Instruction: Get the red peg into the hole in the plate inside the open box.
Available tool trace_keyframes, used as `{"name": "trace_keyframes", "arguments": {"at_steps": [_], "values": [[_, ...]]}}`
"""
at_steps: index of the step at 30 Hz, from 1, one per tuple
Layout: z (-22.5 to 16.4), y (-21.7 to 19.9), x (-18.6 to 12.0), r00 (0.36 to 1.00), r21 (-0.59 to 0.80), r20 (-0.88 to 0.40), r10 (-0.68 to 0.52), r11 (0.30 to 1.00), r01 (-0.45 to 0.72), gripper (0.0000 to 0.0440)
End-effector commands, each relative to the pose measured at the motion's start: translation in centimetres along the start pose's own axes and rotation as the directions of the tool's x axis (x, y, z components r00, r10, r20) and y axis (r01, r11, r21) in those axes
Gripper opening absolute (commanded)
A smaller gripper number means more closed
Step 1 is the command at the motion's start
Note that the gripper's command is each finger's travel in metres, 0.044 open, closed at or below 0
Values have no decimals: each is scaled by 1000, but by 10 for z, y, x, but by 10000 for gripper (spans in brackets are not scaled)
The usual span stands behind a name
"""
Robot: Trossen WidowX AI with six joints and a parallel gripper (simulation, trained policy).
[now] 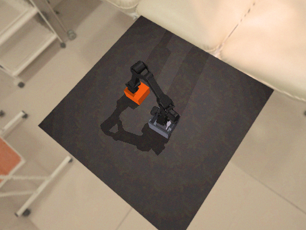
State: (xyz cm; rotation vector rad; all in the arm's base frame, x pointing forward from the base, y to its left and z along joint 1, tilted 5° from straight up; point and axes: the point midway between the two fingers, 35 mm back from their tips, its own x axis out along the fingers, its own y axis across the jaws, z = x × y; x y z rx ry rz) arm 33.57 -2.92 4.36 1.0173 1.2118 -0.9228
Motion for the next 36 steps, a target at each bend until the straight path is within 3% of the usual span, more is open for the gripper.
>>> {"name": "trace_keyframes", "arguments": {"at_steps": [1,5,11,15,20,36], "values": [[0,-1,13,1000,-19,-8,-18,1000,18,0],[3,-1,19,999,-34,-4,-32,999,32,12],[2,-2,28,998,-54,-12,-63,997,62,113],[-3,-3,29,996,-49,-49,-72,996,70,118],[2,2,22,993,-40,-98,-64,997,61,172],[14,7,6,971,-2,-233,-46,999,47,207]]}}
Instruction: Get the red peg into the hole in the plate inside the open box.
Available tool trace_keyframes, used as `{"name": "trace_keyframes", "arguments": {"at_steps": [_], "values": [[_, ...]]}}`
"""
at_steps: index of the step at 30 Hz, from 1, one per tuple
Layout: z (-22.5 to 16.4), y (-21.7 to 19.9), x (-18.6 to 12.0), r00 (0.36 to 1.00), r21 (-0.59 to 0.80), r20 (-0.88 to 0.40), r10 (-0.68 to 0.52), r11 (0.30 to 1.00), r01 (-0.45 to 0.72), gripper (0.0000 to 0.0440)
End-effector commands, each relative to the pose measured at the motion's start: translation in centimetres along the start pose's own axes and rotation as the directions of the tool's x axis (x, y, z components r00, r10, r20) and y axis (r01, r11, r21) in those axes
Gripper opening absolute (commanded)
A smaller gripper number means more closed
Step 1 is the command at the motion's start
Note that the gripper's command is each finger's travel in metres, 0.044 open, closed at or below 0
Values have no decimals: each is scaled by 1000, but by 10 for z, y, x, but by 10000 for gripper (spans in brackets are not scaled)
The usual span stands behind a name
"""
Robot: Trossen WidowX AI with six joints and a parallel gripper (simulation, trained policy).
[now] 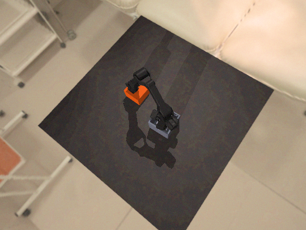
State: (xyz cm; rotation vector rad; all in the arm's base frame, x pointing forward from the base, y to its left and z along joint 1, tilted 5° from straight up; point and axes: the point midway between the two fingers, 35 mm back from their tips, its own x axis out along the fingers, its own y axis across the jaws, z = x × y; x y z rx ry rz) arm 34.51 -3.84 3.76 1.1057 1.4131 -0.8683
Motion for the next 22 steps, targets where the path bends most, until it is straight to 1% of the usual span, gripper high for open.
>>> {"name": "trace_keyframes", "arguments": {"at_steps": [1,11,22], "values": [[3,1,-3,999,9,-35,4,1000,-3,211],[9,5,-17,996,36,-81,31,999,-28,241],[17,8,-33,992,65,-101,69,996,-63,274]]}}
